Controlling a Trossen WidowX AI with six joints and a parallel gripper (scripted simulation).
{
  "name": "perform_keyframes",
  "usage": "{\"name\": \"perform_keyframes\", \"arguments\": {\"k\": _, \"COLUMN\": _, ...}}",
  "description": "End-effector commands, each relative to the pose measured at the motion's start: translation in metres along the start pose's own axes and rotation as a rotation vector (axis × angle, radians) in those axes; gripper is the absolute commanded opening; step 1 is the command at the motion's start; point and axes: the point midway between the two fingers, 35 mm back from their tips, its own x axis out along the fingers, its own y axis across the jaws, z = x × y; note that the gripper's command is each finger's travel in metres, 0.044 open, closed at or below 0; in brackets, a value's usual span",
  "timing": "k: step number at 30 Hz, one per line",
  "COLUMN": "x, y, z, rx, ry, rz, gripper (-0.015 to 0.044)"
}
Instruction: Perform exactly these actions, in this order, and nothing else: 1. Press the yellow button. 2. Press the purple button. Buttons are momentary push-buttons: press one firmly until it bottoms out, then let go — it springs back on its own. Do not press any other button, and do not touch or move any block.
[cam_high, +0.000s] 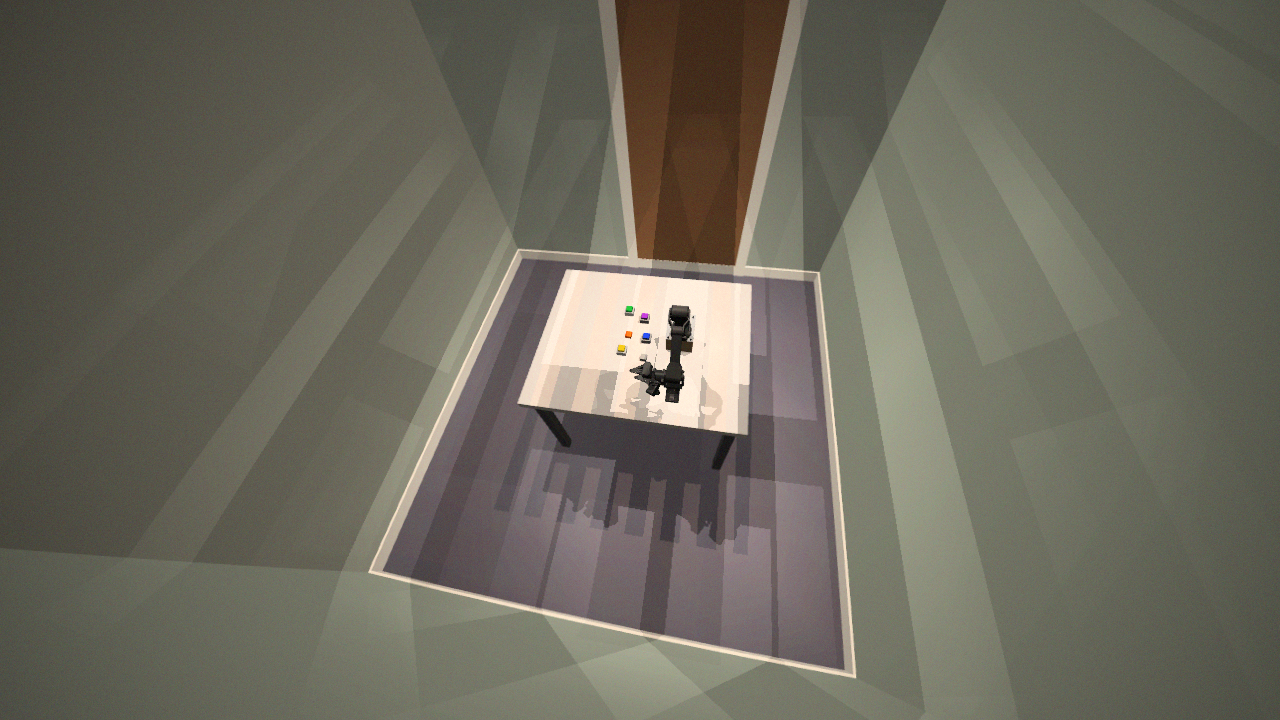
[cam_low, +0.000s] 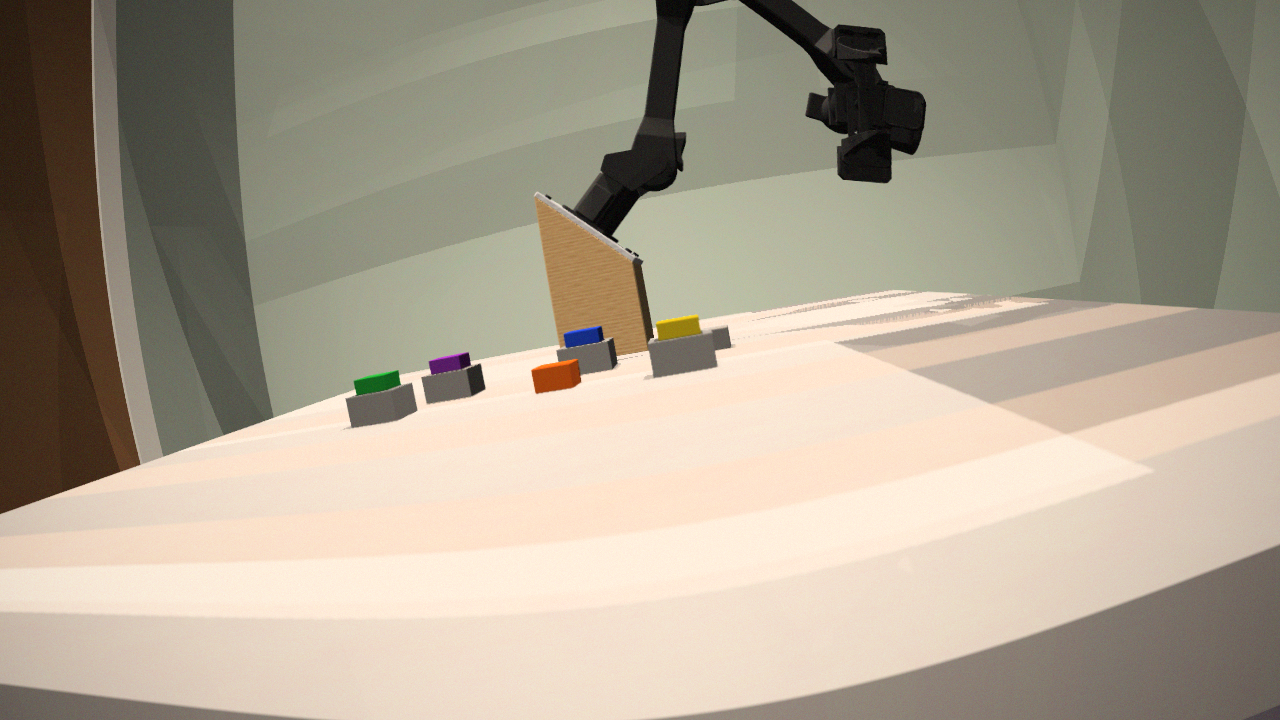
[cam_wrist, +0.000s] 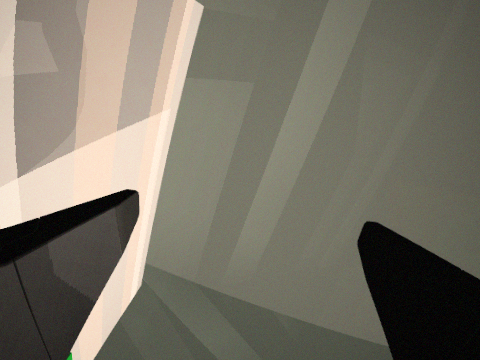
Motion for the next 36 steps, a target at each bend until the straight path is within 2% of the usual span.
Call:
{"name": "perform_keyframes", "arguments": {"k": 1, "x": 0.001, "y": 0.001, "z": -0.001, "rx": -0.003, "ry": 0.009, "rz": 0.005, "gripper": 0.0400}}
{"name": "perform_keyframes", "arguments": {"k": 11, "x": 0.069, "y": 0.065, "z": -0.071, "rx": -0.019, "ry": 0.519, "rz": 0.331, "gripper": 0.0400}}
{"name": "perform_keyframes", "arguments": {"k": 22, "x": 0.111, "y": 0.113, "z": -0.154, "rx": 0.291, "ry": 1.004, "rz": 0.783, "gripper": 0.0400}}
{"name": "perform_keyframes", "arguments": {"k": 29, "x": 0.132, "y": 0.120, "z": -0.189, "rx": 0.697, "ry": 1.132, "rz": 1.048, "gripper": 0.0400}}
{"name": "perform_keyframes", "arguments": {"k": 36, "x": 0.162, "y": 0.099, "z": -0.220, "rx": 1.232, "ry": 1.044, "rz": 1.209, "gripper": 0.0400}}
